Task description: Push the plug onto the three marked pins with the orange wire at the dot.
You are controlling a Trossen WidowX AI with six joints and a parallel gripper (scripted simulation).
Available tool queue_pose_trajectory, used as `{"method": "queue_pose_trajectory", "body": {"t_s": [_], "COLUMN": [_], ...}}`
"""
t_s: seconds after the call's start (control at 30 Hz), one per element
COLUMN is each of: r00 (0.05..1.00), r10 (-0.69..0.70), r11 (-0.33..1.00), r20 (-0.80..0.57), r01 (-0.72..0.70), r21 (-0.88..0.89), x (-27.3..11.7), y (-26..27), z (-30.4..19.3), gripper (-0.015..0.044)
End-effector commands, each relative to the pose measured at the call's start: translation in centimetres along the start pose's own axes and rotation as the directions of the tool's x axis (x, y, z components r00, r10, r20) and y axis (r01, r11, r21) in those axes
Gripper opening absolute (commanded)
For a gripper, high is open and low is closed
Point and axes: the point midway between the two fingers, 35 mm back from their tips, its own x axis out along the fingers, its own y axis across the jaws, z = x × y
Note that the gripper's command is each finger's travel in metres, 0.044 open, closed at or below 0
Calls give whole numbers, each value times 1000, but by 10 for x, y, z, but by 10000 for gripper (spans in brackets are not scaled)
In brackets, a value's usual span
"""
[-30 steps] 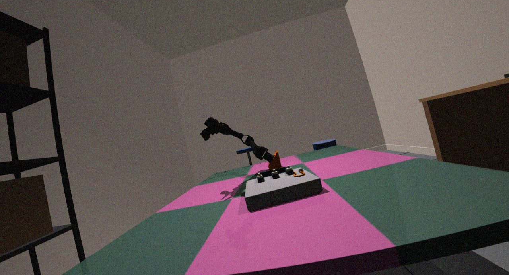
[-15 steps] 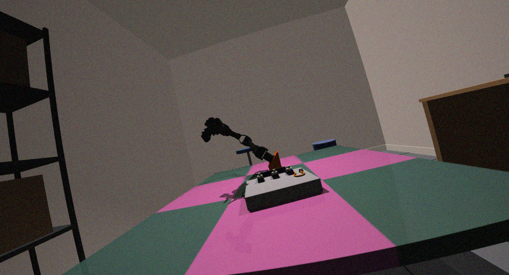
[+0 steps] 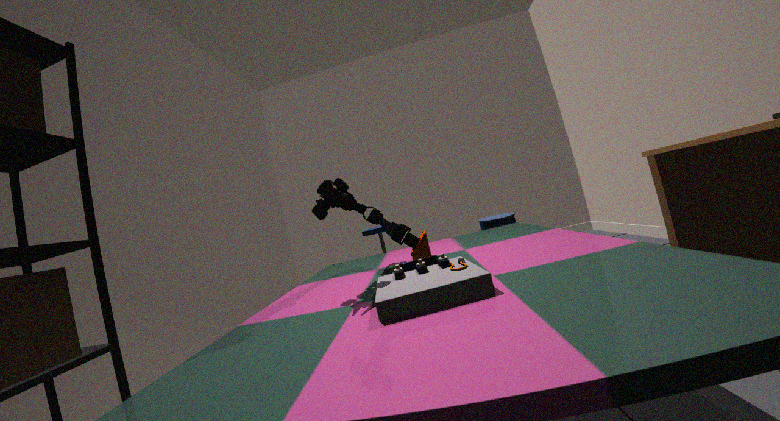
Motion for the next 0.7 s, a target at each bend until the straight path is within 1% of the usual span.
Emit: {"method": "queue_pose_trajectory", "body": {"t_s": [0.0,0.37,0.67], "r00": [999,985,959], "r10": [40,169,283], "r11": [999,978,939], "r20": [-10,-23,-34], "r01": [-40,-165,-269], "r21": [29,124,214], "x": [8,25,32], "y": [12,50,86], "z": [-12,-48,-82], "gripper": [115,115,115]}}
